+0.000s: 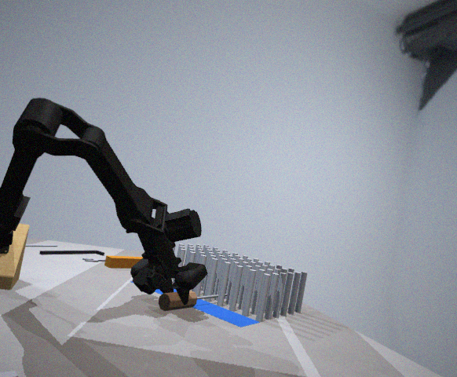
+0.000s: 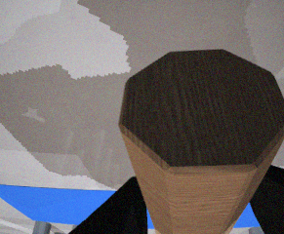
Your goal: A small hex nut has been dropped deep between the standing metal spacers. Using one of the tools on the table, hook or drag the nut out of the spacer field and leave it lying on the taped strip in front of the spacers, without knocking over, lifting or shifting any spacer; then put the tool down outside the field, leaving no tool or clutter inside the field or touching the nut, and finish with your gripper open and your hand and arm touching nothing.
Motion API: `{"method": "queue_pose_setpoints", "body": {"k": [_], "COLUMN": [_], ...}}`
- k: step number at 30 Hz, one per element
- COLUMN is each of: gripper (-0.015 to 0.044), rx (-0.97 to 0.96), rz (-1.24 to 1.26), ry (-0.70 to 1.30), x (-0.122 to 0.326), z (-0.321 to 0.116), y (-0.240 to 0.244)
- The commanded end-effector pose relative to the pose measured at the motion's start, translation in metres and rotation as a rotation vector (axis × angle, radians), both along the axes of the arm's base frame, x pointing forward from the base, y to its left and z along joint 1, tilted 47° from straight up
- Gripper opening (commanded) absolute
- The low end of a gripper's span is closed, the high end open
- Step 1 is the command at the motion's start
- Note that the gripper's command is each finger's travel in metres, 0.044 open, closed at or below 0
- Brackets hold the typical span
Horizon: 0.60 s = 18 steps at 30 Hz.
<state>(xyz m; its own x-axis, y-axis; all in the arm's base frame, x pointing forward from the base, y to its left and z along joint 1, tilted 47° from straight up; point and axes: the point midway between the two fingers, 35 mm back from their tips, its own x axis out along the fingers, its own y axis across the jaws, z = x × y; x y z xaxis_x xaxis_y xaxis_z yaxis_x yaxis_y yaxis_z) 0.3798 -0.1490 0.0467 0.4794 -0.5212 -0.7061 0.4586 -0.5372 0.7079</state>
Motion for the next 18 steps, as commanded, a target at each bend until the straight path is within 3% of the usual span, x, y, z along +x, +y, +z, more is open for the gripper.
{"method": "queue_pose_setpoints", "body": {"k": [1,18], "gripper": [0.0,0.0], "rx": [0.002,0.002], "rz": [0.006,0.006], "ry": [0.003,0.004], "x": [-0.0044,-0.0141], "z": [0.0007,0.0049], "y": [0.0004,-0.0024]}}
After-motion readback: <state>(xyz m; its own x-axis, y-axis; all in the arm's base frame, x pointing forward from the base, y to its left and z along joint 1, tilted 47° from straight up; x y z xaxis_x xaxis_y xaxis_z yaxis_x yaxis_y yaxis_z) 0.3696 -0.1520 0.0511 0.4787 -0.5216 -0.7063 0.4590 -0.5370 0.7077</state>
